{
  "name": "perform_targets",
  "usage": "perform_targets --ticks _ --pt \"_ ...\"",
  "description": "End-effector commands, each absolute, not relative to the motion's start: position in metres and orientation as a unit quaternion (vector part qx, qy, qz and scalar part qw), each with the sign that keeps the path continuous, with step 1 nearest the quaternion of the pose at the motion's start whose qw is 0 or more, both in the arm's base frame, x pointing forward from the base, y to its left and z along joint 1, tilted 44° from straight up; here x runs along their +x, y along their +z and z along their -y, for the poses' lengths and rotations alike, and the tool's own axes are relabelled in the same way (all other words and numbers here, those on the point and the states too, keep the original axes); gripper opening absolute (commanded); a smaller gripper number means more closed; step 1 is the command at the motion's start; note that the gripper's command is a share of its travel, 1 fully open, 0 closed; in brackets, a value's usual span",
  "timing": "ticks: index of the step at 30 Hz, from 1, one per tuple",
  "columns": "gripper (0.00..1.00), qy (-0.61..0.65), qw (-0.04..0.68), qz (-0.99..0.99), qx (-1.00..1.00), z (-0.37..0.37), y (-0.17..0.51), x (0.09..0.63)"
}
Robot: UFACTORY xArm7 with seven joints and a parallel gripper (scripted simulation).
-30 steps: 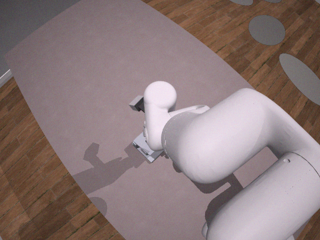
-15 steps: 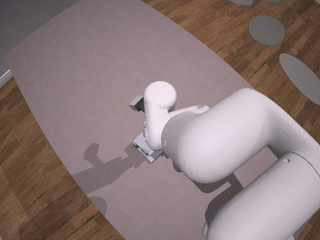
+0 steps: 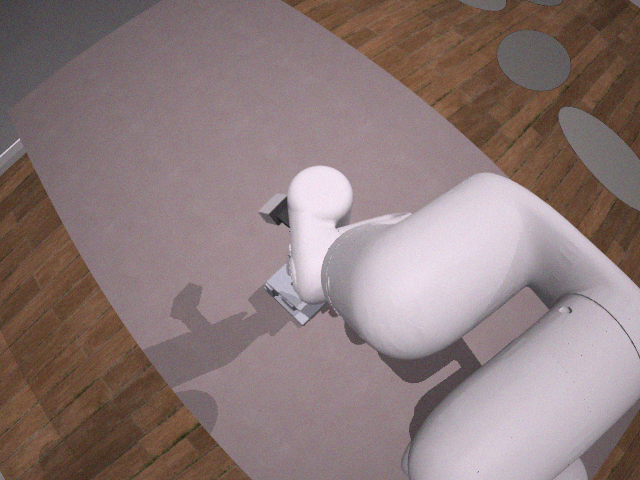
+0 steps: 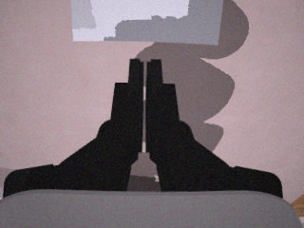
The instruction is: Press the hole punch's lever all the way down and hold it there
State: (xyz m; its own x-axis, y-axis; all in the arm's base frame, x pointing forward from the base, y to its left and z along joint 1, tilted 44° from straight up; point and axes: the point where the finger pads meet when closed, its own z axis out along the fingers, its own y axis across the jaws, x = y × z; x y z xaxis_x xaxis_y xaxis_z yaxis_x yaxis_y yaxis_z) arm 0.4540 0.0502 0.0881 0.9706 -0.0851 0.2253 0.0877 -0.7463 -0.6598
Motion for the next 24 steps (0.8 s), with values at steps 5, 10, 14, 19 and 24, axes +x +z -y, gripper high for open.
perform_targets --ticks 5,10,14,19,24 --pt "0.00 -0.123 0.355 0.000 -0.927 -0.056 0.081 0.458" --pt "0.00 -0.123 0.355 0.000 -0.927 -0.062 0.074 0.461" --pt "0.00 -0.123 0.355 0.000 -0.927 -0.067 0.068 0.463" --pt "0.00 -0.123 0.355 0.000 -0.927 -0.070 0.064 0.464" --pt "0.00 -0.123 0.355 0.000 -0.927 -0.075 0.059 0.466"
